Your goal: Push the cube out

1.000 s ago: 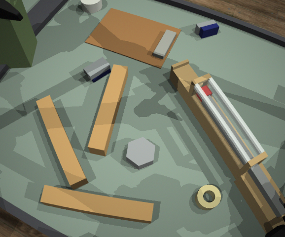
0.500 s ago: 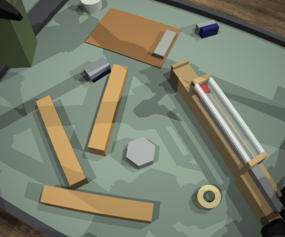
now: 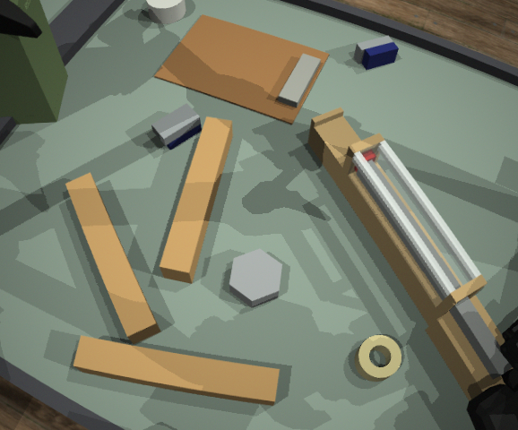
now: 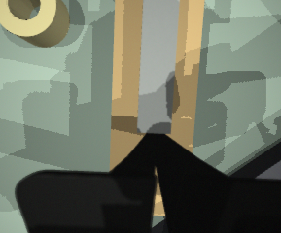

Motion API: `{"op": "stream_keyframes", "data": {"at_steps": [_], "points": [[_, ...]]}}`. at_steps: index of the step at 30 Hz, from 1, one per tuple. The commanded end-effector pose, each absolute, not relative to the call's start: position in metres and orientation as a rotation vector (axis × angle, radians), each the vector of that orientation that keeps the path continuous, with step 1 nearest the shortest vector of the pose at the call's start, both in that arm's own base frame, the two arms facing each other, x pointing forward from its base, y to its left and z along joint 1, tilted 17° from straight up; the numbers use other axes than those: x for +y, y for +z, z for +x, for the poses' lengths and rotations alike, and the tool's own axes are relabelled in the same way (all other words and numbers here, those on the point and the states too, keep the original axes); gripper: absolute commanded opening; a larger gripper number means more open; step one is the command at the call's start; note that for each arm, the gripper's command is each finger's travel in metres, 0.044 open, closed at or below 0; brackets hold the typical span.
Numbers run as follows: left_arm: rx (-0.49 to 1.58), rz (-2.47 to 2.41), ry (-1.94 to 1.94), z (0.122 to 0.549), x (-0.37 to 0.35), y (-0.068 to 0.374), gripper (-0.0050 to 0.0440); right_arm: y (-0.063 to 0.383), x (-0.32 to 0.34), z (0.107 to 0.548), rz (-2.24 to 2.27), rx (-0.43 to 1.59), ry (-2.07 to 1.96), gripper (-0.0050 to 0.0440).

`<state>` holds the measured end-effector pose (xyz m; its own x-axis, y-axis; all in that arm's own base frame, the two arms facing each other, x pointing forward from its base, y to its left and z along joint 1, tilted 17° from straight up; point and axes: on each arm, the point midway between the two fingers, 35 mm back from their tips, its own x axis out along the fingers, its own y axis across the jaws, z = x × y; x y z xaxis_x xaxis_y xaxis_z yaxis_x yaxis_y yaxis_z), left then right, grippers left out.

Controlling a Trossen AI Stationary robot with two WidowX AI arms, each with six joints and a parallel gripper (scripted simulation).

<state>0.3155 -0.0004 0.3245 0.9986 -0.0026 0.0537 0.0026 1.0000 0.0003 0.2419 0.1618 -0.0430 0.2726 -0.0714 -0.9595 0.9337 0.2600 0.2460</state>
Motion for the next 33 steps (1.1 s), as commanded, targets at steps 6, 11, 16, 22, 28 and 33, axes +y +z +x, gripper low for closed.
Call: {"op": "stream_keyframes", "data": {"at_steps": [6, 11, 16, 22, 28, 33], "points": [[-0.071, 0.003, -0.001, 0.314, 0.0, 0.331, 0.04, -0.038, 0.154, 0.247, 1.079, 1.039, -0.87, 0.0], [-0.071, 0.003, -0.001, 0.314, 0.0, 0.331, 0.04, -0.039, 0.149, 0.249, 1.079, 1.038, -0.873, 0.0], [-0.071, 0.003, -0.001, 0.314, 0.0, 0.331, 0.04, -0.04, 0.144, 0.25, 1.078, 1.038, -0.872, 0.0], [-0.071, 0.003, -0.001, 0.314, 0.0, 0.331, 0.04, -0.04, 0.143, 0.251, 1.079, 1.037, -0.872, 0.0], [-0.071, 0.003, -0.001, 0.314, 0.0, 0.331, 0.04, -0.042, 0.134, 0.253, 1.078, 1.037, -0.874, 0.0], [-0.071, 0.003, -0.001, 0.314, 0.0, 0.331, 0.04, -0.043, 0.13, 0.255, 1.077, 1.037, -0.873, 0.0]]}}
